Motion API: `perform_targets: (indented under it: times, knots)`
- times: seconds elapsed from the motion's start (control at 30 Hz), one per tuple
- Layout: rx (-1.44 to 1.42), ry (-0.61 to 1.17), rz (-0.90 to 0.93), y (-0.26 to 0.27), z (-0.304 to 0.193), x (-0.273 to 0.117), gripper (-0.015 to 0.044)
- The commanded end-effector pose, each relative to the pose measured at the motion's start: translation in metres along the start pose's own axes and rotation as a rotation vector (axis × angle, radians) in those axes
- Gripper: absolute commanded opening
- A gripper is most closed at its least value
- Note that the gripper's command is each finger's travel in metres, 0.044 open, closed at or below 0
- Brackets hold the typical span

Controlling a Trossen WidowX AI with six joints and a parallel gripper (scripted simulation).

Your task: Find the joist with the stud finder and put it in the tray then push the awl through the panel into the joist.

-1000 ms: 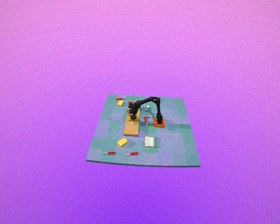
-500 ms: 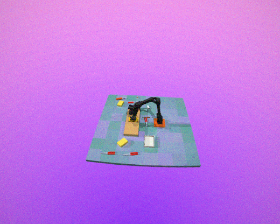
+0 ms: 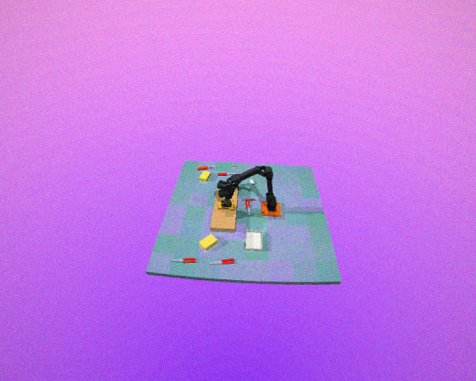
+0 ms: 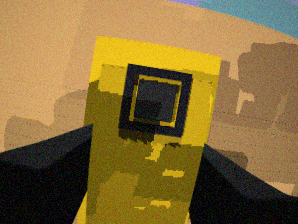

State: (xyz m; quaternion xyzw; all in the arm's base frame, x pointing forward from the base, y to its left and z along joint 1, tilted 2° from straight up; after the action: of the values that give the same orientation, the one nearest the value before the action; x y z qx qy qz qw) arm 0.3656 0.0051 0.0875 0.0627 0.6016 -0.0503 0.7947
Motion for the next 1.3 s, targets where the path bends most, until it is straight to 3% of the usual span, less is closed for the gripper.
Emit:
perform_targets:
  times: [0.0, 1.27]
  knots:
    - [0.000, 0.002, 0.005, 0.009, -0.001, 0.000, 0.0000]
    - [0.002, 0.002, 0.009, 0.070, -0.006, 0.000, 0.0000]
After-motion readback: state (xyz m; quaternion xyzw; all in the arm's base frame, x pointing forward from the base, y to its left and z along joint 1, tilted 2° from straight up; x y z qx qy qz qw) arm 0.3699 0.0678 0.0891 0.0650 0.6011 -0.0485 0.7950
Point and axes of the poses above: the point midway between the two fingers, 35 mm back from their tips, its own x axis out along the fingers, its own y axis across the jaws, z = x × y, the point moved 1 cm from there along -x, back along the fingers, and after that the axes turned 5 degrees about x, right-handed, at the moved point
